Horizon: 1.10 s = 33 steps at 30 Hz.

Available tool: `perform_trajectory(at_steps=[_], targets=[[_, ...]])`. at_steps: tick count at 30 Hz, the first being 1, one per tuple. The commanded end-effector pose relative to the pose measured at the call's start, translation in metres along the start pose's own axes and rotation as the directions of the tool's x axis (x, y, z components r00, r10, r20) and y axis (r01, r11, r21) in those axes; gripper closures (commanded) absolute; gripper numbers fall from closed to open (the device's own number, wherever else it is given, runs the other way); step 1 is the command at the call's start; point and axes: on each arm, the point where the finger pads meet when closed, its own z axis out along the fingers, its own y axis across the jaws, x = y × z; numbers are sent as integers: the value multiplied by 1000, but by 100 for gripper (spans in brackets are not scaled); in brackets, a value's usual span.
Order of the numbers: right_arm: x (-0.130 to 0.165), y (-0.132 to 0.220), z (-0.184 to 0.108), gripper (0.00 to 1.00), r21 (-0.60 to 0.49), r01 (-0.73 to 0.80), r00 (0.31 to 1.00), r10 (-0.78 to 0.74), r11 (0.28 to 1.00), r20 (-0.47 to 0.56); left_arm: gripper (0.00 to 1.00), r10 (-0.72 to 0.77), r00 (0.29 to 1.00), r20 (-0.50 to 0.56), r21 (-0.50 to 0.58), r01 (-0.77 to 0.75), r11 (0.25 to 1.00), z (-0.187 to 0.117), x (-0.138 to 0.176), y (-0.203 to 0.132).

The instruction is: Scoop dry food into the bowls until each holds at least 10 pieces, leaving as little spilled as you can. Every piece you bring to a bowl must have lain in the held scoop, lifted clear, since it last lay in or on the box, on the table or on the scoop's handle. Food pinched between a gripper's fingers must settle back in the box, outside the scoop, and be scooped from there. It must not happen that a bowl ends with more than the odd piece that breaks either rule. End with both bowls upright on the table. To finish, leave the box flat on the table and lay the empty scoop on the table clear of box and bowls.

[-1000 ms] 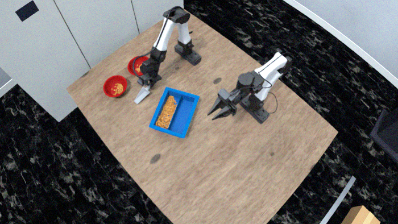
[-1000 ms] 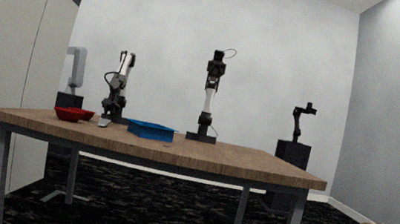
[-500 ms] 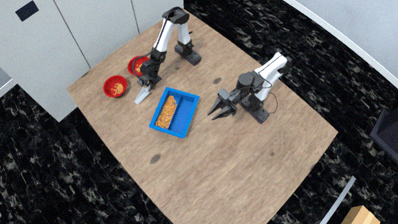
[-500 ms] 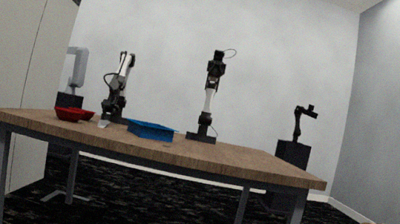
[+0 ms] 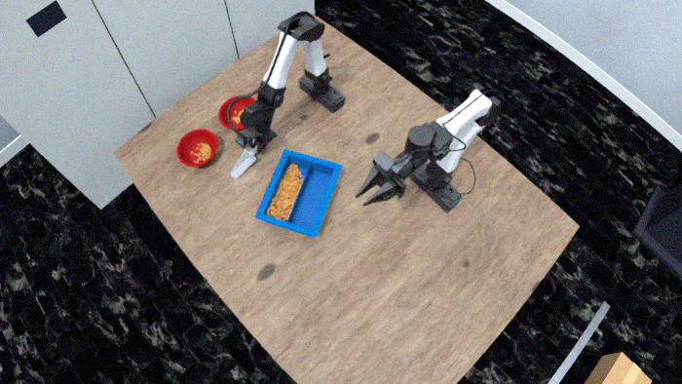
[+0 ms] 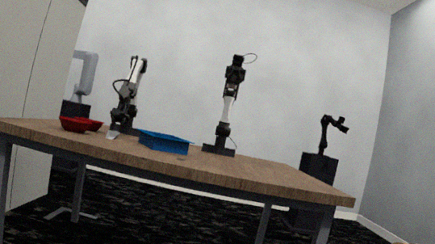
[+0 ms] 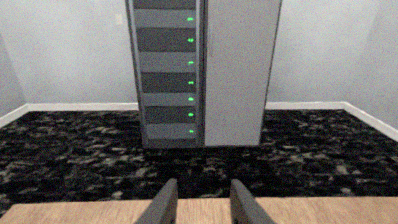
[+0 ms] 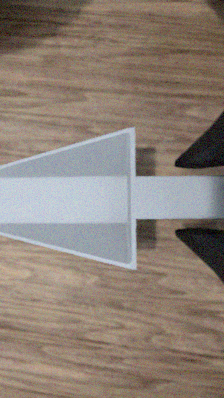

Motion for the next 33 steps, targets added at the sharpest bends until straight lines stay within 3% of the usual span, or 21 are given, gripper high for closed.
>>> perform_trajectory(at_steps=[1, 9, 13, 21, 24, 27, 29, 33], targets=[[-18, 1, -15, 68, 3, 1, 999, -1, 1000, 41, 73, -6, 997, 73, 3, 5, 1000, -4, -28, 0], [-24, 0, -18, 68, 5, -4, 998, 4, 1000, 58, 73, -6, 997, 74, 3, 5, 1000, -4, -28, 0], [-22, 0, -39, 68, 5, -1, 1000, 1, 1000, 8, 73, -6, 997, 74, 3, 5, 1000, -4, -28, 0], [-38, -1, -70, 68, 7, -7, 1000, 6, 1000, 24, 73, -6, 997, 74, 3, 5, 1000, -4, -28, 0], [-47, -1, -69, 68, 6, -4, 998, 4, 1000, 62, 73, -6, 997, 74, 3, 5, 1000, -4, -28, 0], [-29, 0, -62, 68, 5, 0, 1000, 0, 1000, 28, 73, -6, 997, 74, 3, 5, 1000, -4, -28, 0], [-46, 0, -69, 68, 5, -1, 998, 1, 1000, 68, 73, -6, 997, 74, 3, 5, 1000, -4, -28, 0], [-47, 0, -66, 68, 4, -1, 998, 0, 1000, 64, 73, -6, 997, 74, 3, 5, 1000, -4, -28, 0]])
